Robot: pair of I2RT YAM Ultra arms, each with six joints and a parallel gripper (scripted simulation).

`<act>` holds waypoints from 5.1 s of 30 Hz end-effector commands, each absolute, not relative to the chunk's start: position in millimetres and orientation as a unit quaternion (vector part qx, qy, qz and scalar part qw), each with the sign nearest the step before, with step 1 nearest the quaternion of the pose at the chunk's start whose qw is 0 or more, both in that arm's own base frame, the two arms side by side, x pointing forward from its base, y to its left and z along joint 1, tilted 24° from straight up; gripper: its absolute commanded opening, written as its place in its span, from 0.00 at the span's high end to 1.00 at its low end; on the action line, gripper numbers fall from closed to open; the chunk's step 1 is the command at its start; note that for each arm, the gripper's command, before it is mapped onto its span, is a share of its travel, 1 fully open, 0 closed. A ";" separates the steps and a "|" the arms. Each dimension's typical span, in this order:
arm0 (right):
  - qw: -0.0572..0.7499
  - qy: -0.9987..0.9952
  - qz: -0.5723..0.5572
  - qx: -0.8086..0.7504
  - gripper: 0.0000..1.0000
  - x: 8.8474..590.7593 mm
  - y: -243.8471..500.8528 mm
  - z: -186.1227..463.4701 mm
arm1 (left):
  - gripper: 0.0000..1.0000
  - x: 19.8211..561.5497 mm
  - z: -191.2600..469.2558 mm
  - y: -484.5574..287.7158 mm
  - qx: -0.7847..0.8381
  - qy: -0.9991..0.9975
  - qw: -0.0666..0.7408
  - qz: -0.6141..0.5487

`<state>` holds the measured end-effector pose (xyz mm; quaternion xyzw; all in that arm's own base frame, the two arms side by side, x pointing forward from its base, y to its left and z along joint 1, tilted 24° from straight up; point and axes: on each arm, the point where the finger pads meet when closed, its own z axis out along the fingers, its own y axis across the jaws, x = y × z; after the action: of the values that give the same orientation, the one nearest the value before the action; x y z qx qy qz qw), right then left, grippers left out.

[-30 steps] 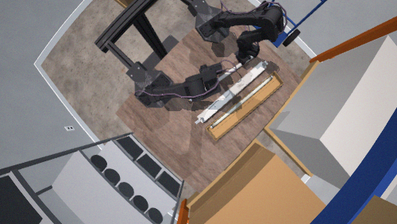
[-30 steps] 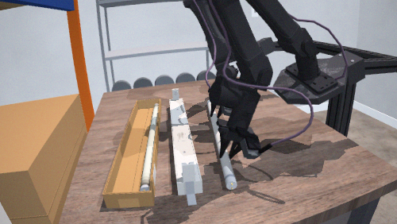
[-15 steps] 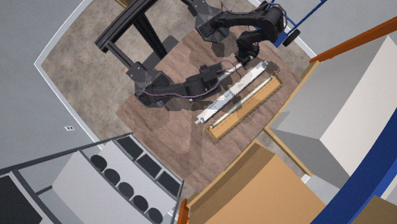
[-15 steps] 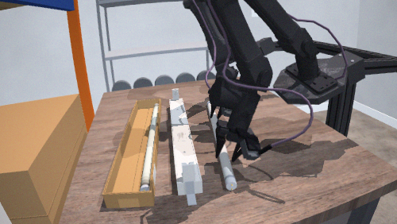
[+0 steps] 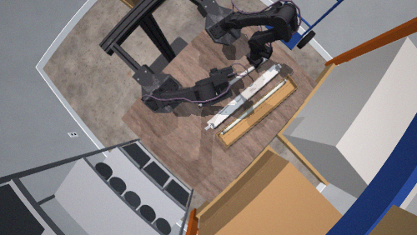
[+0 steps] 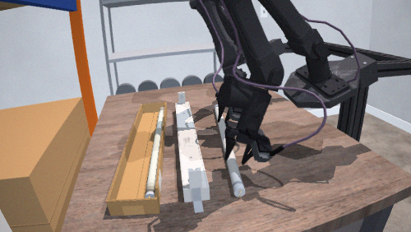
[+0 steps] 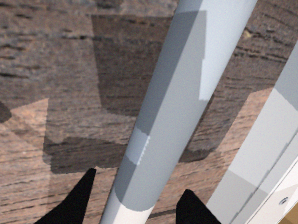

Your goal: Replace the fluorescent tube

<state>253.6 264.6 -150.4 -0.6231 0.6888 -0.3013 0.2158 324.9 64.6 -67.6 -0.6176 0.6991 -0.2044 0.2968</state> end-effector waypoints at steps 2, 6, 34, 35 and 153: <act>0.249 0.685 -0.290 -0.620 0.89 256.6 288.3 -133.5 | 0.51 302.4 -61.6 62.1 -0.622 0.706 0.277 -0.195; 0.249 0.685 -0.290 -0.620 0.89 256.6 288.3 -133.5 | 0.51 297.4 -57.9 60.3 -0.622 0.708 0.275 -0.194; 0.249 0.685 -0.290 -0.620 0.89 256.6 288.3 -133.5 | 0.51 299.4 -44.5 55.1 -0.397 0.860 0.307 -0.090; 0.249 0.685 -0.290 -0.620 0.89 256.6 288.3 -133.5 | 0.51 304.2 -41.5 53.8 -0.376 0.869 0.310 -0.083; 0.250 0.685 -0.290 -0.619 0.89 256.6 288.3 -133.5 | 0.89 322.3 -92.2 16.0 0.728 0.660 0.075 0.168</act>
<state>253.6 264.6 -150.4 -0.6232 0.6887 -0.3013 0.2157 332.9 16.2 -84.4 -0.7244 -0.6592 -0.1845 -0.0816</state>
